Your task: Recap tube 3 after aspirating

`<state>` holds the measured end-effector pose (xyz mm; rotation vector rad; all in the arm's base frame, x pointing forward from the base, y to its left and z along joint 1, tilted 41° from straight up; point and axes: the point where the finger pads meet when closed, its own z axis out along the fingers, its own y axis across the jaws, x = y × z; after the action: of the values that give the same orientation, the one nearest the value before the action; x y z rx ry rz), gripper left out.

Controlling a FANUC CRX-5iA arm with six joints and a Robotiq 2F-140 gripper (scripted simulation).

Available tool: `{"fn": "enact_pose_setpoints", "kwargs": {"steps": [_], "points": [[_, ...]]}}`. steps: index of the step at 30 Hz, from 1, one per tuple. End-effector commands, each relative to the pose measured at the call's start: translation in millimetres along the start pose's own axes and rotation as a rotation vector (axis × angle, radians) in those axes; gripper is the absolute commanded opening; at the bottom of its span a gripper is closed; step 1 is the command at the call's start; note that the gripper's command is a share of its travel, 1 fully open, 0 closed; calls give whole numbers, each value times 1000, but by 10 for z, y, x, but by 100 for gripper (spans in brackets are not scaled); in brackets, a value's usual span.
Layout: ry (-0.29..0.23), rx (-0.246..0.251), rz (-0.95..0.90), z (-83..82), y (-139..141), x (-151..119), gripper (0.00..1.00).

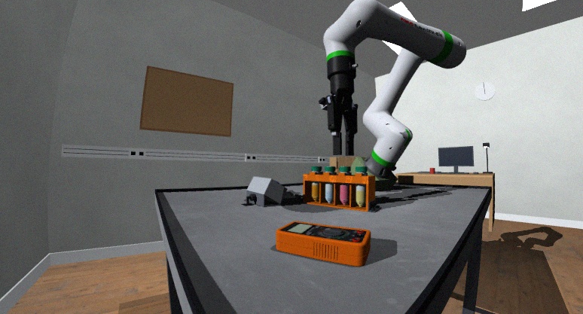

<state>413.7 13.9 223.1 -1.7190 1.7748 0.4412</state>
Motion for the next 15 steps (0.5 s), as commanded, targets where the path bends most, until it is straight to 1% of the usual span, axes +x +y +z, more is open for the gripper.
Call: {"fn": "enact_pose_setpoints", "kwargs": {"steps": [1, 2, 6, 13, 15], "points": [[-2, -1, -215, 0, -41, 206, 41], [-2, -1, -299, 0, -58, 288, 41], [-2, -1, -453, 1, -109, 525, 41], [-2, -1, -454, 2, -205, 980, 41], [-2, -1, -454, 2, -205, 980, 41]]}}
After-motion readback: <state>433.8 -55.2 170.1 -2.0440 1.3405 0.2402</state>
